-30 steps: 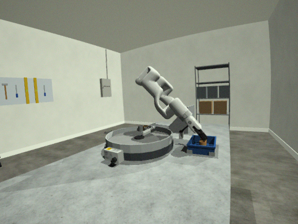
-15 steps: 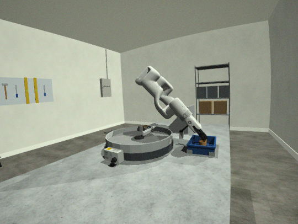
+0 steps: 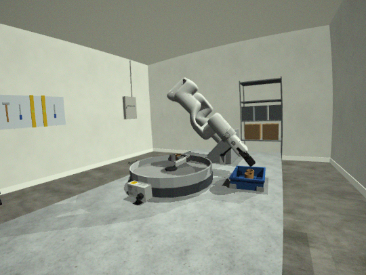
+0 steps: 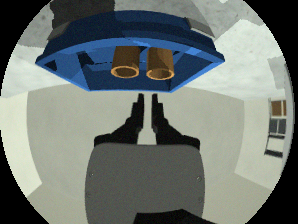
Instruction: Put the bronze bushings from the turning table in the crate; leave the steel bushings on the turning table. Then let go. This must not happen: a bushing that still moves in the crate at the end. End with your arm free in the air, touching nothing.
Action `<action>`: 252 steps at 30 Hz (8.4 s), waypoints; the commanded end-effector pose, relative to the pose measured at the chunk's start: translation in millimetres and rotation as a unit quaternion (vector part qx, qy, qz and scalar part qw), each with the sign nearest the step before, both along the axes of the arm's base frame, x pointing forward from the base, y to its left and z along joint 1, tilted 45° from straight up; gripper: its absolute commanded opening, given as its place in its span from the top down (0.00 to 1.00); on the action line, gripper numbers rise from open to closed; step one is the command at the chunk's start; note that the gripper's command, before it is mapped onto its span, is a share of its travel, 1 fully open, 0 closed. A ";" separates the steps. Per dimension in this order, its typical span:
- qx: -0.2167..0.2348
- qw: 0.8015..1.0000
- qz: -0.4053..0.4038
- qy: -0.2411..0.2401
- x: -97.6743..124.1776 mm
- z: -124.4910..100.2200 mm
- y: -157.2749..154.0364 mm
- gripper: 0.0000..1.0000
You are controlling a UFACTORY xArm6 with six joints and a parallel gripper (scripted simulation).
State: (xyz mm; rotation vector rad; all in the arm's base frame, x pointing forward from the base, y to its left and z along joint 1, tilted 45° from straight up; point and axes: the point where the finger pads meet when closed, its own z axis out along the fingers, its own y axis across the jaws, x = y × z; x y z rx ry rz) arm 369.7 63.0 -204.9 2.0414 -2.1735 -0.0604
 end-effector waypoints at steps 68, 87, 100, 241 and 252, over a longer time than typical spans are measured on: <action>0.003 1.000 0.000 0.002 -4.7 82.7 -12.0 0.89; 0.003 1.000 0.000 0.002 -27.6 161.4 -87.2 0.89; 0.003 1.000 0.000 0.002 -43.1 214.2 -137.6 0.89; 0.003 1.000 0.000 0.002 -87.2 319.7 -286.6 1.00; 0.003 1.000 0.000 0.002 -87.2 319.7 -286.6 1.00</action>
